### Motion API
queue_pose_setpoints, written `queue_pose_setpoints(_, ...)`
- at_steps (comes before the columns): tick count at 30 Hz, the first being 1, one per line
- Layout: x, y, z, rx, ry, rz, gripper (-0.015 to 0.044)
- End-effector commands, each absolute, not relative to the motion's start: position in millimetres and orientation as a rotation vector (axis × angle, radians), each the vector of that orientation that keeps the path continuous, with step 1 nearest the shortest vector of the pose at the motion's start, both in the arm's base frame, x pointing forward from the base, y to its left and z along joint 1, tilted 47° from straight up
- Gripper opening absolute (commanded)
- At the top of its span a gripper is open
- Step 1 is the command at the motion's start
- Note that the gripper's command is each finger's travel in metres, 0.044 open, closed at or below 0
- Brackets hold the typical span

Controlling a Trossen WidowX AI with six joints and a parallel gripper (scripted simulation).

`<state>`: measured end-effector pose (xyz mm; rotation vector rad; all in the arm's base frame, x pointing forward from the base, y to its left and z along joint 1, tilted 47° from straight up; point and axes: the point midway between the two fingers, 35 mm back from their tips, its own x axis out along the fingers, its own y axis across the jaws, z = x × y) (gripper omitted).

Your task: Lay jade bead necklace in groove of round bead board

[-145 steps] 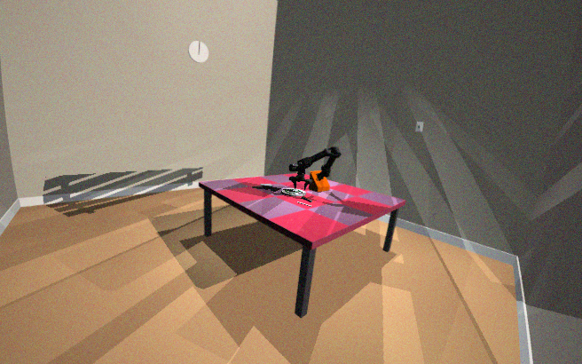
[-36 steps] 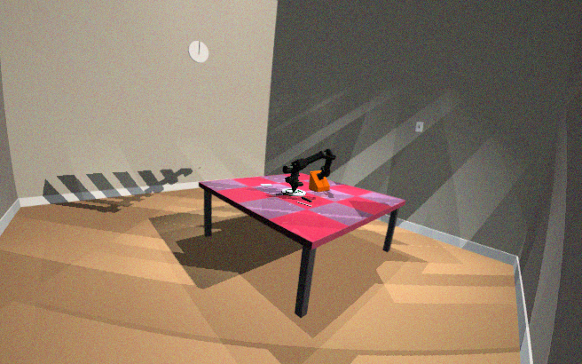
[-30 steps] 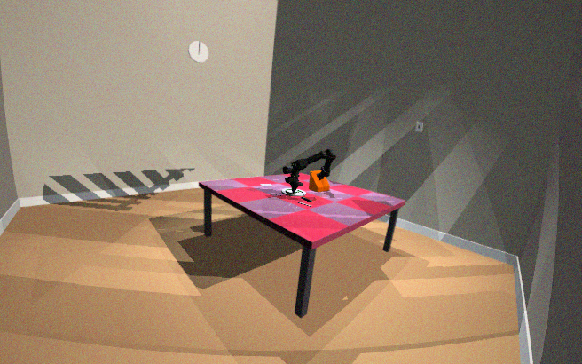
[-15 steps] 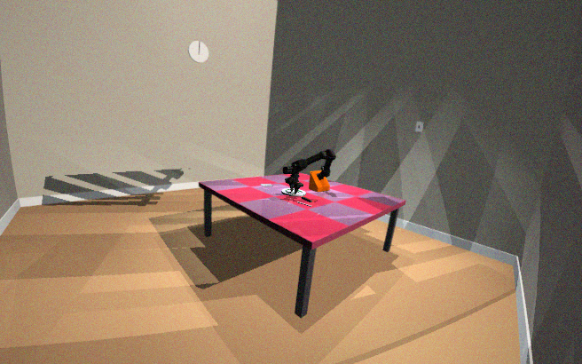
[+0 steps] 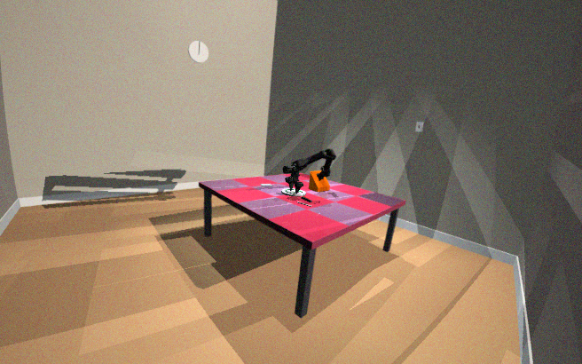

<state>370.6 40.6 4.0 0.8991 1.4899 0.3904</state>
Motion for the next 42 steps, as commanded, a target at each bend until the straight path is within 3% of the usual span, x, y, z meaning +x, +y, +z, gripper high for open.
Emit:
queue_pose_setpoints(1, 370.9, 40.0, 4.9, 0.900, 1.487, 0.393, 0.0440)
queue_pose_setpoints(7, 370.9, 40.0, 4.9, 0.900, 1.487, 0.393, 0.0440)
queue_pose_setpoints(19, 356.7, 16.3, 23.2, 0.477, 1.292, 0.743, 0.0125)
queue_pose_setpoints(42, 360.6, 34.4, 6.4, 0.476, 1.288, 0.742, 0.0120)
